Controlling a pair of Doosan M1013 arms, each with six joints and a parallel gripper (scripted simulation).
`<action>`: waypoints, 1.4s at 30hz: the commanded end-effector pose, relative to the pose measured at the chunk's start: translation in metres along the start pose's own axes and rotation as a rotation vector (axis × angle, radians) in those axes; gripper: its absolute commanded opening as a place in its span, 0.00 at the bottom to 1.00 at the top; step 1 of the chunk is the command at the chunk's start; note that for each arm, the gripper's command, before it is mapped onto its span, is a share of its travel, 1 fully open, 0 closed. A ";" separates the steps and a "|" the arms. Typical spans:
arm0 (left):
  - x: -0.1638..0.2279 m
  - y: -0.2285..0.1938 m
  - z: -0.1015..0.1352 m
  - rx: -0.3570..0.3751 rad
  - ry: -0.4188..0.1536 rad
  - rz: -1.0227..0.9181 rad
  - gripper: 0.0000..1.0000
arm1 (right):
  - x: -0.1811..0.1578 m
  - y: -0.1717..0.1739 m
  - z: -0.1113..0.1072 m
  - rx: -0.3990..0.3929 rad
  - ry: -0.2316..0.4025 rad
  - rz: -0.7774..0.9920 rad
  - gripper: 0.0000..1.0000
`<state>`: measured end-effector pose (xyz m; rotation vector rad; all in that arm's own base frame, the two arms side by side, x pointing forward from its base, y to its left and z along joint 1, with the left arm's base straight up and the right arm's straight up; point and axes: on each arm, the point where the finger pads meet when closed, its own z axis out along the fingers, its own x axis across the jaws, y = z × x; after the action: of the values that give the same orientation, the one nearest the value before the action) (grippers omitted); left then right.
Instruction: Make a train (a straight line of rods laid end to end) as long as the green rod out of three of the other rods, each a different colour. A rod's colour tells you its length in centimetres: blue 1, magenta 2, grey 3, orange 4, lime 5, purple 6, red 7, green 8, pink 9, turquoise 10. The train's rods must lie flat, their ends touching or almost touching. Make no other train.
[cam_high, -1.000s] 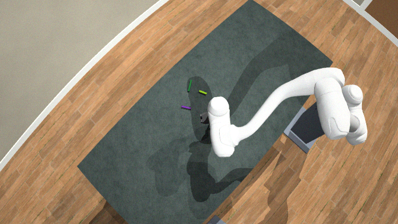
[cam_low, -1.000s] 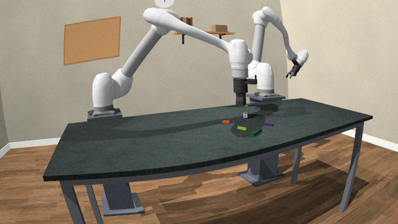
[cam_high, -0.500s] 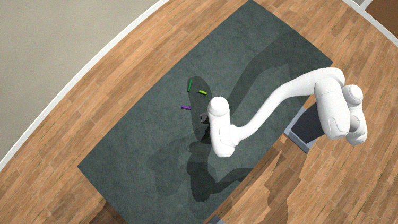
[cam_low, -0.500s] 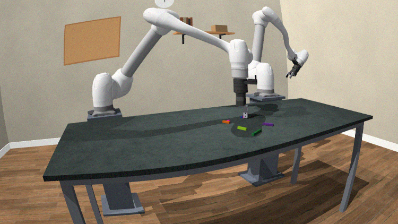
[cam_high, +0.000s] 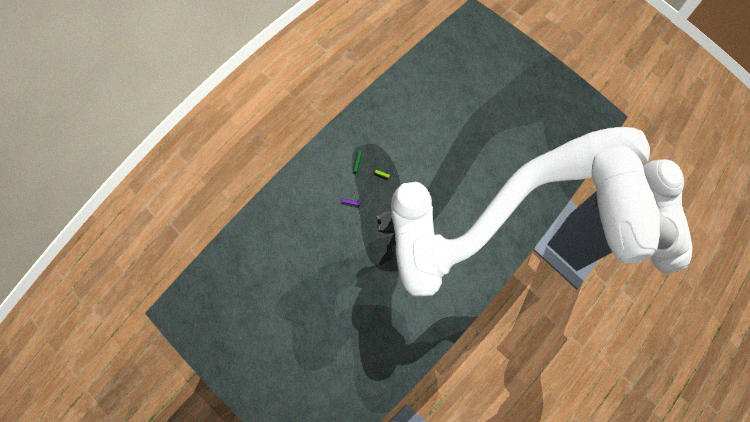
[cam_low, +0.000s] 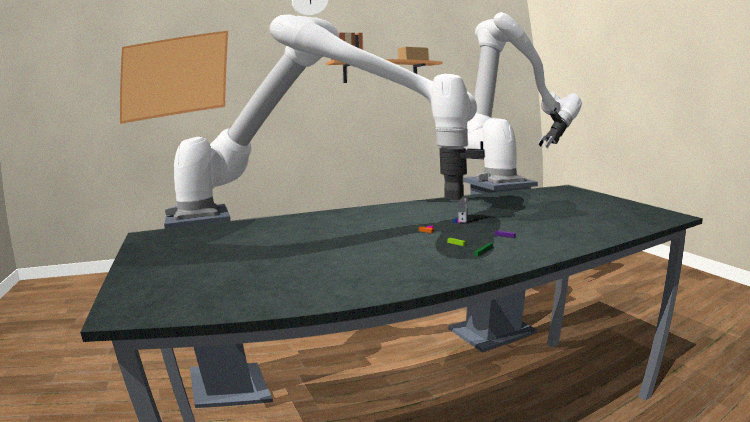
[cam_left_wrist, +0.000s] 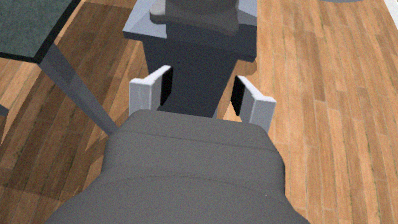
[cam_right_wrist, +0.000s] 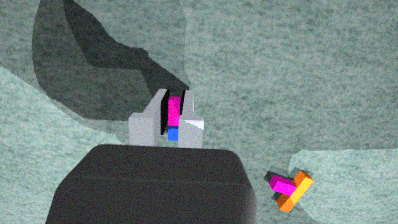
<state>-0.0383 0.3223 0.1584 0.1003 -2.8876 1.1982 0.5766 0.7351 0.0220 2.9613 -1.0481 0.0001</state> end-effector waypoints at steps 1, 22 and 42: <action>0.000 0.000 0.000 -0.001 0.000 0.000 1.00 | 0.000 0.000 -0.001 0.002 0.000 0.000 0.24; 0.000 0.000 0.000 -0.001 0.000 0.000 1.00 | 0.000 0.002 -0.001 0.002 0.000 0.000 0.24; 0.000 0.000 0.000 -0.001 0.000 0.000 1.00 | 0.000 0.003 -0.001 0.002 0.000 0.000 0.36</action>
<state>-0.0383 0.3223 0.1584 0.1003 -2.8876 1.1982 0.5747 0.7328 0.0220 2.9613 -1.0481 0.0002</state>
